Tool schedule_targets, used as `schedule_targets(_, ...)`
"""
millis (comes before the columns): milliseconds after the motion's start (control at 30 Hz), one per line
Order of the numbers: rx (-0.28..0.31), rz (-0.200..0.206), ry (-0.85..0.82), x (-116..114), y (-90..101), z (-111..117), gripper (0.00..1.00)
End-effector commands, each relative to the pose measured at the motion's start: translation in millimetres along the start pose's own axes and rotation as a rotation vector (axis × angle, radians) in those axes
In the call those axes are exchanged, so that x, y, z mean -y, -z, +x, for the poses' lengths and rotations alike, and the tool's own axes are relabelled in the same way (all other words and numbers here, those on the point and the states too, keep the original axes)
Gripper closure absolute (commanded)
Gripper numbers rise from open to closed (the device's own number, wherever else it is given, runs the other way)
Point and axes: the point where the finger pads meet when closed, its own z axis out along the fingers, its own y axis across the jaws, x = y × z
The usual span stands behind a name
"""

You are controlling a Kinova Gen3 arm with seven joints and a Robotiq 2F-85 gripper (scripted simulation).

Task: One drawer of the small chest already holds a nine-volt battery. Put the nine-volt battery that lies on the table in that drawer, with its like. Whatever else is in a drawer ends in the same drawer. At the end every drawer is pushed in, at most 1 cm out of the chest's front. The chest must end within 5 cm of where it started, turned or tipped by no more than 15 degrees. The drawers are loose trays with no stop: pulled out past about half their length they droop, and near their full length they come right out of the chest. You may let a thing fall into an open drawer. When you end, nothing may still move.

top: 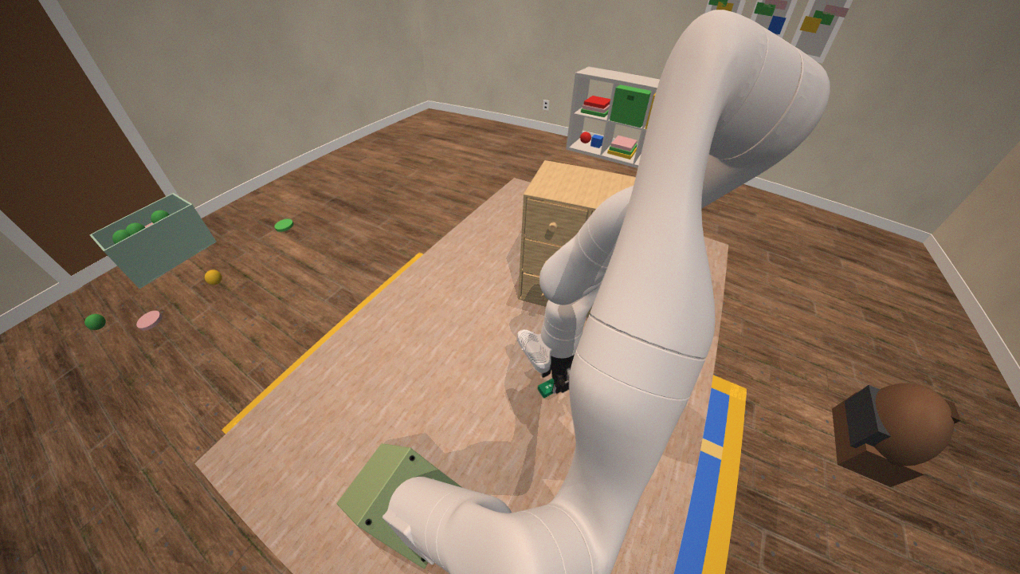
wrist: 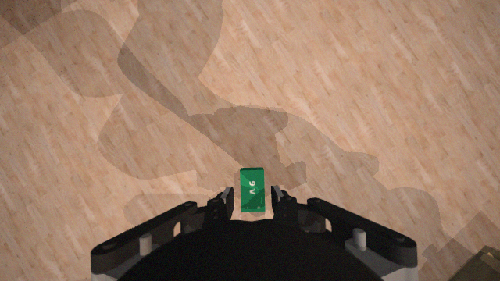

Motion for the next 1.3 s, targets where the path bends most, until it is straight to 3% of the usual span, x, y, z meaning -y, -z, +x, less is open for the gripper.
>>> schedule_targets(0,0.000,-0.003,-0.012,0.3,-0.3,0.8,0.58)
schedule_targets(1267,0.000,-0.003,-0.012,0.3,-3.8,0.9,0.58)
